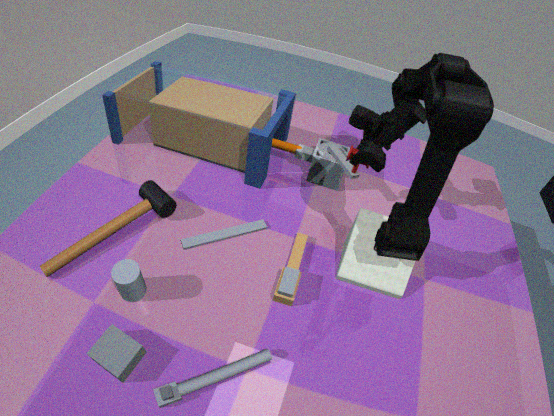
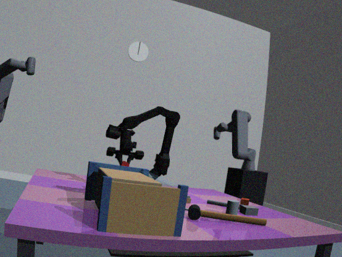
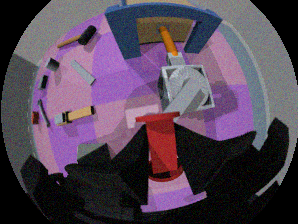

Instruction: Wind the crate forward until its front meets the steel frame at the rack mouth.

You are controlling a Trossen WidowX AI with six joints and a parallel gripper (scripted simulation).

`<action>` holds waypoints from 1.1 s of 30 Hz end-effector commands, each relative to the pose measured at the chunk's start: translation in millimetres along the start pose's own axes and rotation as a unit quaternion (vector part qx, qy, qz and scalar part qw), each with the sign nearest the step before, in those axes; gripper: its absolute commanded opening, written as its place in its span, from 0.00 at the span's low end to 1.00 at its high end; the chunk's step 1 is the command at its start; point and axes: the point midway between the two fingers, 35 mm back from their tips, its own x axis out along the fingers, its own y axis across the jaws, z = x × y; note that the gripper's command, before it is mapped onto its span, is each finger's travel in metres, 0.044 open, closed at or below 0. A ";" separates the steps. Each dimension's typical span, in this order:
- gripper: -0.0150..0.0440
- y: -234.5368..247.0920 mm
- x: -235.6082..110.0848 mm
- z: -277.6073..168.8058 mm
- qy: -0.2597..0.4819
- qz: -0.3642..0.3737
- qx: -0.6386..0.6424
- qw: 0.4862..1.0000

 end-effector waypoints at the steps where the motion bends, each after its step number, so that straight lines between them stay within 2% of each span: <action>1: 0.25 -10.5 -3.2 -8.8 0.013 -0.010 -0.003 1.000; 33: 0.25 -47.1 -12.5 -24.6 0.013 -0.012 -0.003 1.000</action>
